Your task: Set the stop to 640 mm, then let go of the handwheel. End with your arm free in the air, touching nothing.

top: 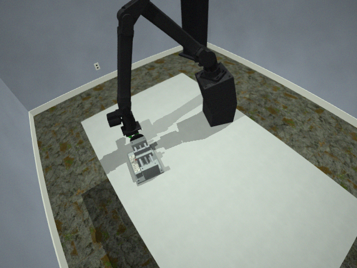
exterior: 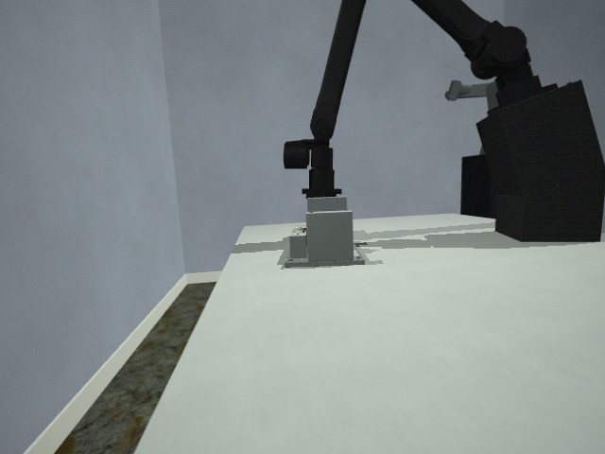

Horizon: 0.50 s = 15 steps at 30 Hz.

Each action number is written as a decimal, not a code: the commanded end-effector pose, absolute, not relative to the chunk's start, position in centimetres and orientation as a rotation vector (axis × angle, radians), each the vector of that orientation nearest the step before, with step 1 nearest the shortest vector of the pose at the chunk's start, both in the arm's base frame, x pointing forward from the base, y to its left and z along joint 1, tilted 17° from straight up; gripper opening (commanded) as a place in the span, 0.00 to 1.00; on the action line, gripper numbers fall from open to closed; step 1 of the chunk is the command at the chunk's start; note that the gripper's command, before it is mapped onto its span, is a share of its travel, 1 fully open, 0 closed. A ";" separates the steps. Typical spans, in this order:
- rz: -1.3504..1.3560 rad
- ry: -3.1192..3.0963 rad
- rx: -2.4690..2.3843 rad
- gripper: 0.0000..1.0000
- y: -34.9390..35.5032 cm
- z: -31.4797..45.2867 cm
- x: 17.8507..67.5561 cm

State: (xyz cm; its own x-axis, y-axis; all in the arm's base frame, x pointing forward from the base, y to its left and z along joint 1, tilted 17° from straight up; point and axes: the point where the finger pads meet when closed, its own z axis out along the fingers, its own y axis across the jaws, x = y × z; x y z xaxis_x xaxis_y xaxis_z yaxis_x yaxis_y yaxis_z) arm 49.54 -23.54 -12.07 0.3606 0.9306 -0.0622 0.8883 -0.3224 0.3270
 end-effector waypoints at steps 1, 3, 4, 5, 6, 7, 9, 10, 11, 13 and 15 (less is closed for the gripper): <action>0.156 1.623 2.364 0.06 -23.5 -14.9 47.1; 0.155 1.623 2.364 0.06 -23.4 -15.1 46.8; 0.155 1.623 2.364 0.06 -23.4 -15.2 46.7; 0.155 1.623 2.364 0.06 -23.3 -15.2 46.6; 0.147 1.630 2.373 0.06 -23.2 -15.3 46.3; 0.144 1.631 2.376 0.06 -23.2 -15.3 46.2; 0.145 1.631 2.375 0.06 -23.2 -15.3 46.2; 0.145 1.631 2.375 0.06 -23.2 -15.3 46.2; 0.145 1.631 2.375 0.06 -23.2 -15.3 46.2; 0.147 1.628 2.373 0.06 -23.2 -15.3 46.2; 0.150 1.627 2.370 0.06 -23.1 -15.2 46.1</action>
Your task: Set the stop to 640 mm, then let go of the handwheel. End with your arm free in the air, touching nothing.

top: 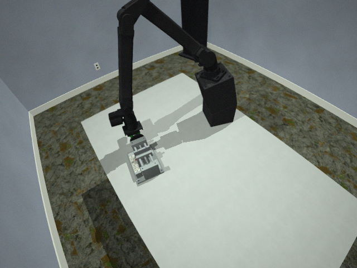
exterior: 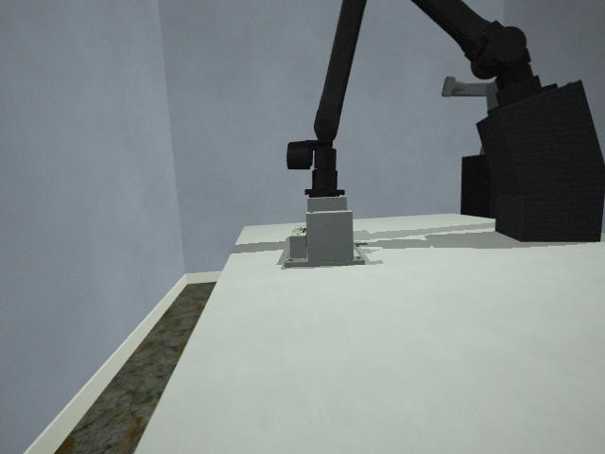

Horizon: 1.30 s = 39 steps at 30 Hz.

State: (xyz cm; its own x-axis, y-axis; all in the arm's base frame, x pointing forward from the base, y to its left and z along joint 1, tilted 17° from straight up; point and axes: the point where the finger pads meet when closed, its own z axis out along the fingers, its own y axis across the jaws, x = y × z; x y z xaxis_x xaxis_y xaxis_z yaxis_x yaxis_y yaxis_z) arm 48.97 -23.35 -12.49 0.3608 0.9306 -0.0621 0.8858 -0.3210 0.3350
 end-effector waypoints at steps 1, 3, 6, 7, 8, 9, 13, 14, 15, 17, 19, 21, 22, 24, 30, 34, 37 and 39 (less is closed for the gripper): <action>0.146 1.630 2.373 0.06 -23.0 -15.2 45.9; 0.147 1.630 2.372 0.06 -22.9 -15.1 45.6; 0.143 1.633 2.376 0.06 -22.7 -15.0 45.0; 0.144 1.633 2.376 0.06 -22.6 -14.9 45.0; 0.143 1.633 2.377 0.06 -22.6 -14.9 44.9; 0.141 1.634 2.379 0.06 -22.6 -14.9 44.8; 0.141 1.634 2.379 0.06 -22.5 -14.9 44.8; 0.141 1.634 2.380 0.06 -22.5 -14.9 44.8; 0.141 1.634 2.380 0.06 -22.5 -14.9 44.7; 0.144 1.631 2.375 0.06 -22.5 -14.4 44.6; 0.168 1.612 2.351 0.06 -22.7 -12.4 45.1; 0.167 1.612 2.352 0.06 -22.5 -12.1 44.7; 0.166 1.613 2.352 0.06 -22.4 -12.0 44.5; 0.143 1.632 2.378 0.06 -21.9 -13.4 43.4; 0.139 1.635 2.383 0.06 -21.8 -13.6 43.2; 0.167 1.610 2.355 0.06 -22.2 -11.1 44.1; 0.167 1.604 2.359 0.06 -22.1 -10.0 44.0; 0.168 1.603 2.359 0.06 -21.9 -9.3 44.0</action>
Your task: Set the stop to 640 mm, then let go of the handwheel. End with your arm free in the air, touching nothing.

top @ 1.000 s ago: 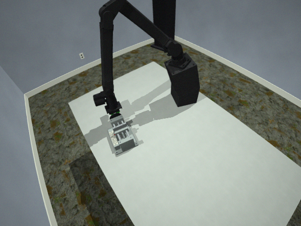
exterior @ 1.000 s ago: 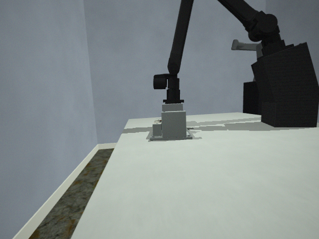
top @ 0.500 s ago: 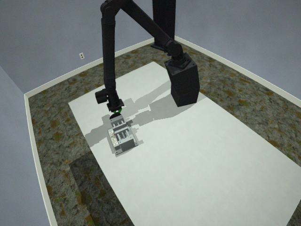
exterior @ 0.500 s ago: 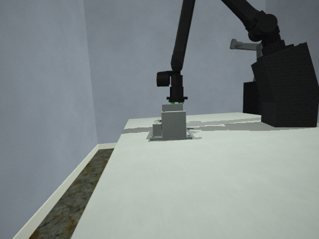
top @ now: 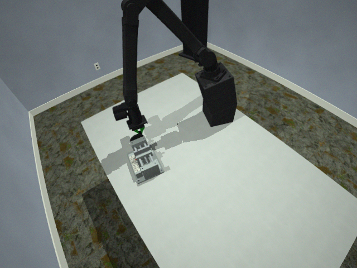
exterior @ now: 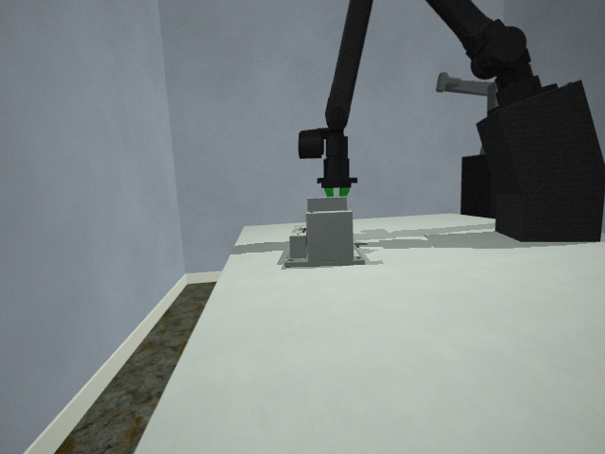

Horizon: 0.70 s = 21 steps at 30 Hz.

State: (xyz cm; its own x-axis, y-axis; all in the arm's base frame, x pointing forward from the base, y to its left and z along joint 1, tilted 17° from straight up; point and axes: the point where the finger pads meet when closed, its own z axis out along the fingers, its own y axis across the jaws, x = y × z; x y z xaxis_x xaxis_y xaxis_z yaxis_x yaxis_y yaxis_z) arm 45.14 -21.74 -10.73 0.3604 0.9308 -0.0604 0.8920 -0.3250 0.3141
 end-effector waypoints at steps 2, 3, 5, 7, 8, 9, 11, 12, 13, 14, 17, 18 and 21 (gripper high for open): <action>0.167 1.603 2.359 0.06 -21.8 -8.8 43.9; 0.167 1.603 2.359 0.06 -21.8 -8.7 43.9; 0.154 1.612 2.372 0.06 -21.6 -9.5 43.5; 0.140 1.623 2.386 0.06 -21.4 -10.4 43.1; 0.140 1.623 2.386 0.06 -21.4 -10.4 43.1; 0.139 1.624 2.388 0.06 -21.4 -10.5 43.1; 0.139 1.624 2.388 0.06 -21.4 -10.4 43.3; 0.146 1.619 2.381 0.06 -21.6 -10.1 43.9; 0.156 1.612 2.371 0.06 -21.9 -9.7 44.8; 0.159 1.611 2.368 0.06 -22.0 -9.5 45.1; 0.160 1.613 2.366 0.06 -22.1 -9.3 45.6; 0.160 1.614 2.365 0.06 -22.1 -9.2 45.8; 0.164 1.612 2.360 0.06 -22.2 -8.9 46.1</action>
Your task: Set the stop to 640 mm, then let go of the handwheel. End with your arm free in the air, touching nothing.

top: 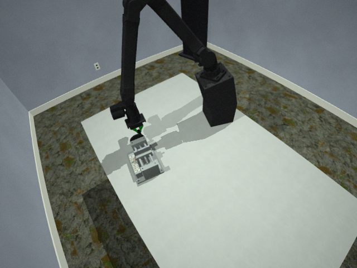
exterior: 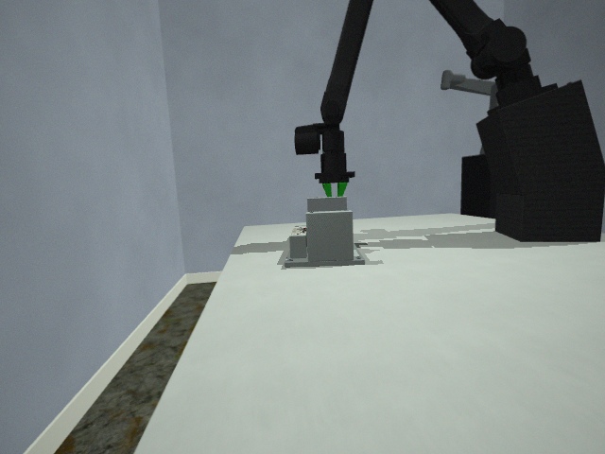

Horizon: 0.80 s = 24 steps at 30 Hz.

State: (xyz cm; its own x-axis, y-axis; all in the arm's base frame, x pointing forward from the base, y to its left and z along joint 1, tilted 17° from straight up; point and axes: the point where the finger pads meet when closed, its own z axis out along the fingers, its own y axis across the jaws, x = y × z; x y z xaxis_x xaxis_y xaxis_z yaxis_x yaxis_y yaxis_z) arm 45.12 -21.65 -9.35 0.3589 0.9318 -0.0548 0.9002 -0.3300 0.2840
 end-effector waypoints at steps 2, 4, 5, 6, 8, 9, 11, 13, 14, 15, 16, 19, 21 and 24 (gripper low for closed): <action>0.165 1.612 2.359 0.06 -22.2 -8.8 46.0; 0.165 1.612 2.359 0.06 -22.2 -8.8 46.0; 0.164 1.613 2.360 0.06 -22.1 -8.8 46.0; 0.164 1.613 2.360 0.06 -22.1 -8.8 46.0; 0.164 1.613 2.360 0.06 -22.1 -8.8 46.0; 0.164 1.613 2.360 0.06 -22.1 -8.8 46.0; 0.164 1.613 2.360 0.06 -22.1 -8.8 46.0; 0.164 1.613 2.360 0.06 -22.1 -8.8 46.0; 0.164 1.613 2.360 0.06 -22.1 -8.8 46.0; 0.164 1.613 2.360 0.06 -22.1 -8.8 46.0; 0.165 1.612 2.359 0.06 -22.1 -8.8 46.0; 0.190 1.594 2.333 0.06 -22.4 -6.8 46.8; 0.190 1.594 2.333 0.06 -22.4 -6.8 46.8; 0.191 1.596 2.331 0.06 -22.4 -6.2 47.0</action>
